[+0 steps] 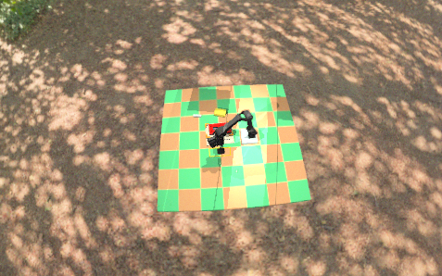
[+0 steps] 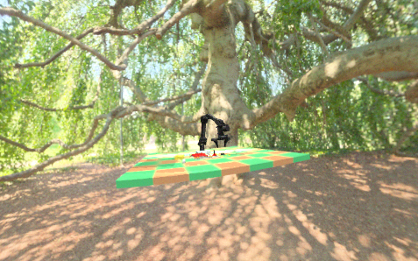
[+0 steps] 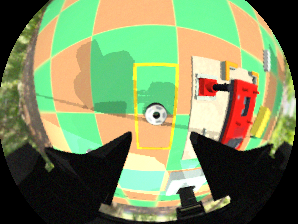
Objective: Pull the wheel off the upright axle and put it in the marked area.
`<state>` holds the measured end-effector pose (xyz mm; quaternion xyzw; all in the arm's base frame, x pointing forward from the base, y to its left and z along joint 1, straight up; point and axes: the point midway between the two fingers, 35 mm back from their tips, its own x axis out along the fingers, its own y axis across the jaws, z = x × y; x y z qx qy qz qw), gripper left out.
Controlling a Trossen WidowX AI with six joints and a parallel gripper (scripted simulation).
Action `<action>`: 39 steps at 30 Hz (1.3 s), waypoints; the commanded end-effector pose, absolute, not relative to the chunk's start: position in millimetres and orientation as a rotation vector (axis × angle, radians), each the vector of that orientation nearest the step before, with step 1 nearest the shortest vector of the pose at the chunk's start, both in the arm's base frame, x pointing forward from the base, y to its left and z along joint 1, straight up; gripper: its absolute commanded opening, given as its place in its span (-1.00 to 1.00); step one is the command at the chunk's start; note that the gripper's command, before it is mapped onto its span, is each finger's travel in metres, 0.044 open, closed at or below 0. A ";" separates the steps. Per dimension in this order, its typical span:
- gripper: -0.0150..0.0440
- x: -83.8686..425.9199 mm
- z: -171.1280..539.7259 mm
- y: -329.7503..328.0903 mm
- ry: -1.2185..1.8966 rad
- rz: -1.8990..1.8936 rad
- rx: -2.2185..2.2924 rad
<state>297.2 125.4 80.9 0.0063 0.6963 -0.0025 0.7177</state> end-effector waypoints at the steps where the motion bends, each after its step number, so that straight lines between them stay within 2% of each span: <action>1: 1.00 262.8 105.1 111.1 1.545 -0.006 0.015; 6: 1.00 224.9 123.8 95.2 1.553 -0.008 0.014; 39: 1.00 224.9 123.8 95.2 1.553 -0.008 0.014</action>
